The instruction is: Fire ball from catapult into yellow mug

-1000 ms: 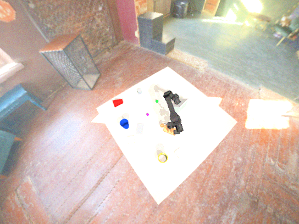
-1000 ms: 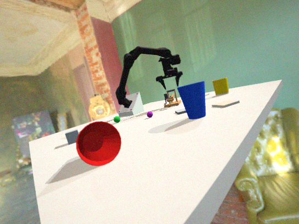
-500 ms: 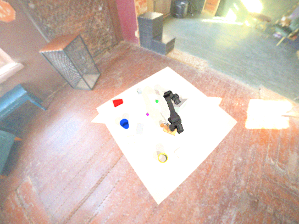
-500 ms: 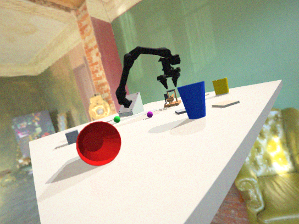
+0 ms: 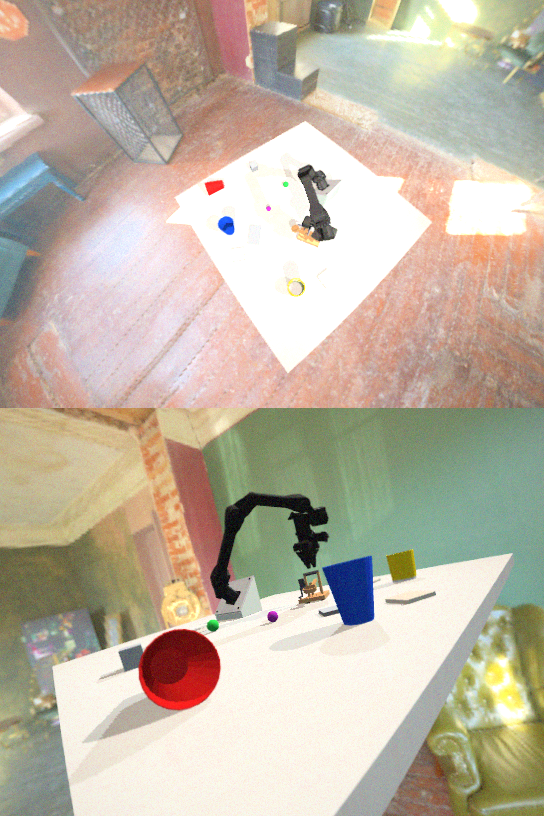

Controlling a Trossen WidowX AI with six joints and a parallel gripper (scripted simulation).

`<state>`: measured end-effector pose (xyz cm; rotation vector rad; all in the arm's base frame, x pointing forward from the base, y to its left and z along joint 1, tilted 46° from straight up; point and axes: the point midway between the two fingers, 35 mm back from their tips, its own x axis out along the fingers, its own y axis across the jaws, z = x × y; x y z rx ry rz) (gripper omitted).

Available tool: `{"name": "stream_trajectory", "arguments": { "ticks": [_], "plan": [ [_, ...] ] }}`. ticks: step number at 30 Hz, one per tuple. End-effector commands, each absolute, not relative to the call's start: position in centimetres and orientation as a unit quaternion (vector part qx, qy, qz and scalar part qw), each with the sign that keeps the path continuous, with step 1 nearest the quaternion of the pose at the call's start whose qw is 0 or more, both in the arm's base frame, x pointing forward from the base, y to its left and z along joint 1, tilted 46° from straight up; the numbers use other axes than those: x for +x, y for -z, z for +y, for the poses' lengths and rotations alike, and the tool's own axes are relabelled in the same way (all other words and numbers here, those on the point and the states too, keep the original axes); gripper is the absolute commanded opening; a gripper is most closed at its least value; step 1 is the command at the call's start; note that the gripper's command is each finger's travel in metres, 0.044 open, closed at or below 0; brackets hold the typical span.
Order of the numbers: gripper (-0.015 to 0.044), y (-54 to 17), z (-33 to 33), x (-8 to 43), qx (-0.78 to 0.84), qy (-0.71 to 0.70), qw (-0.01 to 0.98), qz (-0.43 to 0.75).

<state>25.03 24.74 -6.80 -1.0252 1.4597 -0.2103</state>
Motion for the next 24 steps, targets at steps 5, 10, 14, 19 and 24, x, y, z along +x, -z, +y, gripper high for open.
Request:
{"name": "stream_trajectory", "arguments": {
  "ticks": [5, 10, 14, 19, 24],
  "plan": [
    [0.0440, 6.60, 24.93, 25.03, -0.528, 0.001, 0.556, 0.642],
    [0.0440, 6.54, 24.98, 25.00, -0.574, -0.054, 0.508, 0.639],
    [0.0440, 6.49, 25.02, 24.98, -0.608, -0.098, 0.467, 0.634],
    [0.0440, 6.44, 25.06, 24.96, -0.646, -0.153, 0.413, 0.623],
    [0.0440, 6.38, 25.11, 24.93, -0.680, -0.206, 0.356, 0.607]
  ]
}}
